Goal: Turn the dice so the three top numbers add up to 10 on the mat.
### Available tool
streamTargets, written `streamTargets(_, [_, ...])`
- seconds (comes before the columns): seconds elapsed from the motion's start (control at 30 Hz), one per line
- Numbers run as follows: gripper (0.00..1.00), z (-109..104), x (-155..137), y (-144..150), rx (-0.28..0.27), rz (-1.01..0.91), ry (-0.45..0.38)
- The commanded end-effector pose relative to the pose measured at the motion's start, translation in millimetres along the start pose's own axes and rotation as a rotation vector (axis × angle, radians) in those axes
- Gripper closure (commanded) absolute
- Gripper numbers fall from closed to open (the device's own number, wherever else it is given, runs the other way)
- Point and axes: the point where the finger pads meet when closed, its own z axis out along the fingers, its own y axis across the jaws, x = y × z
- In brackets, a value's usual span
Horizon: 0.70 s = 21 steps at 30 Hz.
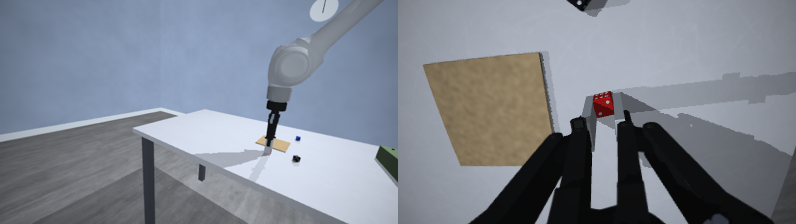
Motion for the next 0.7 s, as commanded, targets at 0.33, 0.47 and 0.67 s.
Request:
streamTargets(0.33, [0.91,-0.5,0.0,0.1,0.0,0.0,0.0])
streamTargets(0.47, [0.91,-9.5,0.0,0.0,0.0,0.0,0.0])
streamTargets(0.67, [0.91,-47.4,0.0,0.0,0.0,0.0,0.0])
